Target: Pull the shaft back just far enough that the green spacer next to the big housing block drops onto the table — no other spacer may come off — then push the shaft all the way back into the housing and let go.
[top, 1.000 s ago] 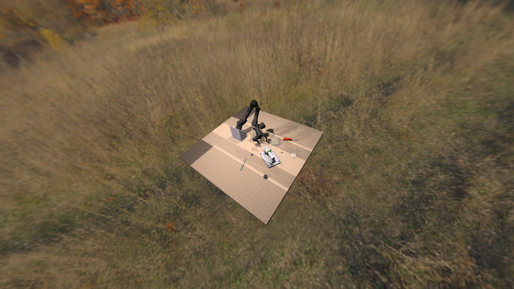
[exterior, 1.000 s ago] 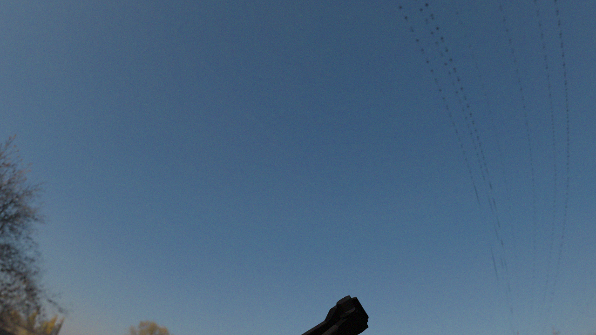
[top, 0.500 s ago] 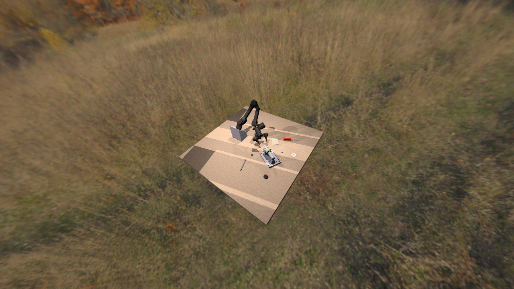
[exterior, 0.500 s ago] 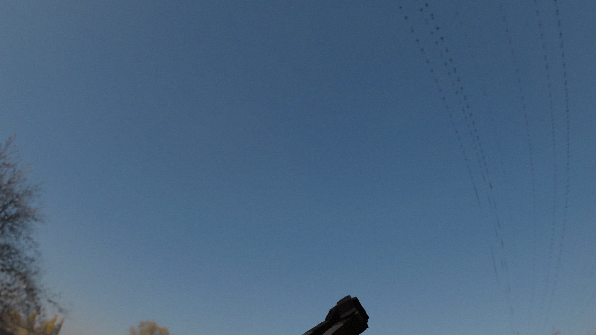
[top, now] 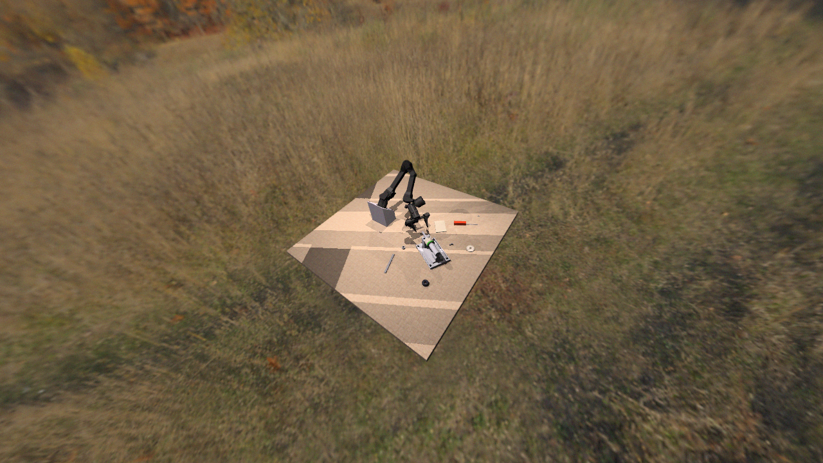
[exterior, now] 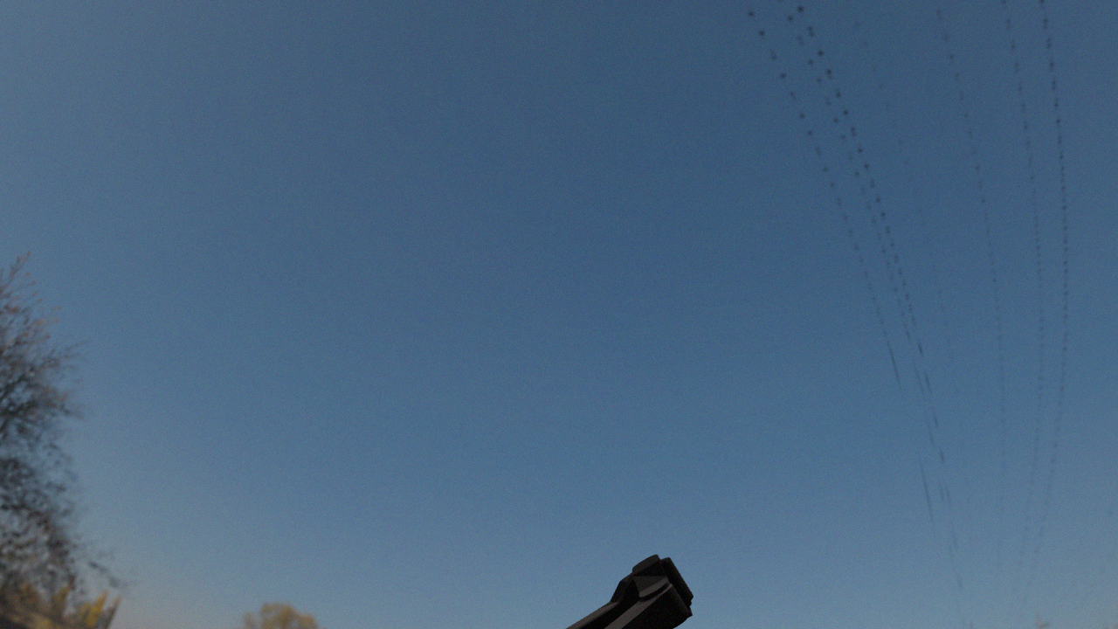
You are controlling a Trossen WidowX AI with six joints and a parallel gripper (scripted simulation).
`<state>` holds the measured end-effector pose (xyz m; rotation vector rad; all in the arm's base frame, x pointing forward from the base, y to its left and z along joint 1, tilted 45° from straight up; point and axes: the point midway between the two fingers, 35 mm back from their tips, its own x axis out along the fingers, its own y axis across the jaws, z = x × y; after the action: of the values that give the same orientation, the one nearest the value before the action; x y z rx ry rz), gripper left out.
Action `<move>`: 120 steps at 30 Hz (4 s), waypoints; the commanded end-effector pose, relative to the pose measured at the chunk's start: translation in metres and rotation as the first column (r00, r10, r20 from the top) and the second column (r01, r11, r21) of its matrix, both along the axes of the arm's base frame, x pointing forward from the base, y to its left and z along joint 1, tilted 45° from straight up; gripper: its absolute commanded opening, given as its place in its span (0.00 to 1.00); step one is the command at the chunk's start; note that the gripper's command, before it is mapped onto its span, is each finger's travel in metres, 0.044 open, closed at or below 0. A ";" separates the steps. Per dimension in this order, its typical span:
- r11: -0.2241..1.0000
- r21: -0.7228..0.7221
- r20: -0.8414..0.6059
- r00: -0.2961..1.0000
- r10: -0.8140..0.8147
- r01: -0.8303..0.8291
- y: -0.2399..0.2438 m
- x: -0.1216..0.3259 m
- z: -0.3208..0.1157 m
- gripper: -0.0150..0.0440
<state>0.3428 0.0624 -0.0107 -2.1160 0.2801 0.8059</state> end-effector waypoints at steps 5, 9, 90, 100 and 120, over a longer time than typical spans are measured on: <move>1.000 -0.001 -0.006 1.000 -0.007 0.007 0.000 0.010 -0.010 1.00; 1.000 -0.001 -0.006 1.000 -0.007 0.007 0.000 0.014 -0.014 1.00; 1.000 -0.001 -0.005 1.000 -0.007 0.007 0.002 0.043 -0.039 1.00; 1.000 -0.001 -0.005 1.000 -0.007 0.007 0.002 0.043 -0.039 1.00; 1.000 -0.001 -0.005 1.000 -0.007 0.007 0.002 0.043 -0.039 1.00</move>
<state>0.3855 0.0640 -0.0491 -2.1102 0.2940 0.8026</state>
